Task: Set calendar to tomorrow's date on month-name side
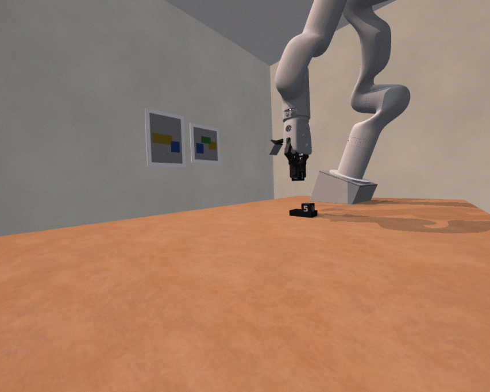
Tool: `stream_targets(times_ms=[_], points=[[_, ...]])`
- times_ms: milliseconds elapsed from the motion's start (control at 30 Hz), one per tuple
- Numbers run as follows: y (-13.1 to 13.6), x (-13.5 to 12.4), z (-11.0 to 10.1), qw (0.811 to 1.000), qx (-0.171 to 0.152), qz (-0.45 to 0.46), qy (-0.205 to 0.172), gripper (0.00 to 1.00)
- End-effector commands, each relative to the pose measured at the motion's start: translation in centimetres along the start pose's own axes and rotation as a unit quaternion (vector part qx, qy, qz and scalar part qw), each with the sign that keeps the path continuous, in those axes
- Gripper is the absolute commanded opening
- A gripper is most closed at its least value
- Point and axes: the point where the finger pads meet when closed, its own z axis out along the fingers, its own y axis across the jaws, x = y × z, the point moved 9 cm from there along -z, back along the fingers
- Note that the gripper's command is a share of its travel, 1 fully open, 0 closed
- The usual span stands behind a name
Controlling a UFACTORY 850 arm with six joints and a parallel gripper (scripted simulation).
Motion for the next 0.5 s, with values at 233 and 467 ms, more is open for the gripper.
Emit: stream_targets(times_ms=[233,467], points=[[-0.2,1.2,0.0,0.995,0.001,0.100,0.000,0.27],[-0.2,2.8,0.2,0.971,0.001,0.238,0.000,0.27]])
